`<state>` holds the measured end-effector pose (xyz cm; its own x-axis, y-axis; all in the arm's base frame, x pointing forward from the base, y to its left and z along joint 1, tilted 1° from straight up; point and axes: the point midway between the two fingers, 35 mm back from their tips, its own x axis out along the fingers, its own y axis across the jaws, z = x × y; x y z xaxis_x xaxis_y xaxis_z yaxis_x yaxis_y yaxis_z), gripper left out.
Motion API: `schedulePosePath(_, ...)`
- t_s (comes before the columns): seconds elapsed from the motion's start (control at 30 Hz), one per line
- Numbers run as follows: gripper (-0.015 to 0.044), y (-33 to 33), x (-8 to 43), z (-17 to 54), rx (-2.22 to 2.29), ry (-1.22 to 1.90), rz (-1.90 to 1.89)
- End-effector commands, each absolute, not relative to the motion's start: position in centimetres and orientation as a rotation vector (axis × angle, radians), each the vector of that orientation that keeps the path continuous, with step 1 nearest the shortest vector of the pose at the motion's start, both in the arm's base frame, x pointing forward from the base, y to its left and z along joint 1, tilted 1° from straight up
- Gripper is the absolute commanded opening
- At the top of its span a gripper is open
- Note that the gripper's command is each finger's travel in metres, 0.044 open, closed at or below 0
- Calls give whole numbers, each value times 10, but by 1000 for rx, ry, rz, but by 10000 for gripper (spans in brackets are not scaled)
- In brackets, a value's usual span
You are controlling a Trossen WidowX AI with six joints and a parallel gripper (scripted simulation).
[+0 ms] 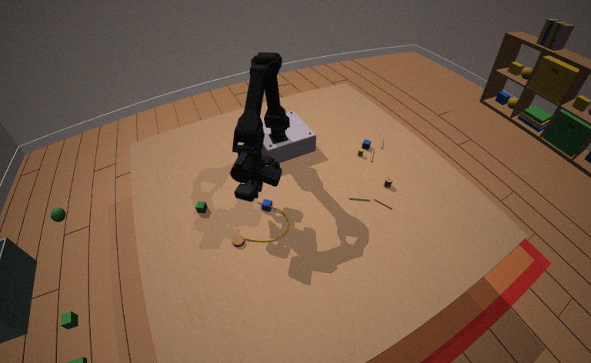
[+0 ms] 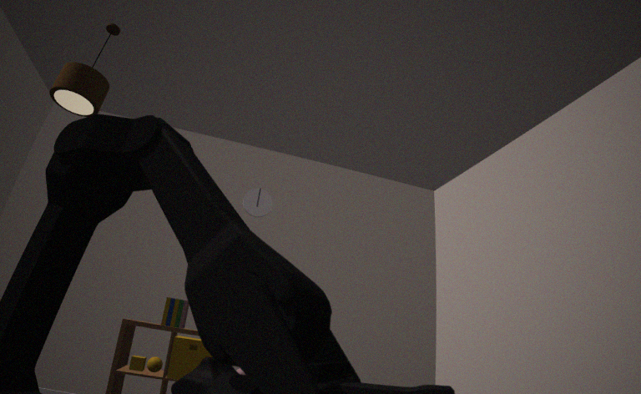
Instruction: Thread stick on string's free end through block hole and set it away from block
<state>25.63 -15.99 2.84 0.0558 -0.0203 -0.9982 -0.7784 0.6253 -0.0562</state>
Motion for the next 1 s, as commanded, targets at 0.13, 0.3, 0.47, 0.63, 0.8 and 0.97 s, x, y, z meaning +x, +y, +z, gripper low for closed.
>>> schedulePosePath(0.13, 123, -160, 256, 12, -726, 1421, 669)
schedulePosePath(0.3, 123, -160, 256, 3, -726, 1421, 669)
schedulePosePath(0.47, 123, -160, 256, -5, -726, 1421, 669)
schedulePosePath(0.63, 123, -160, 256, -13, -726, 1421, 669)
schedulePosePath(0.8, 123, -159, 255, -21, -725, 1421, 669)
schedulePosePath(0.97, 123, -159, 255, -28, -725, 1421, 669)
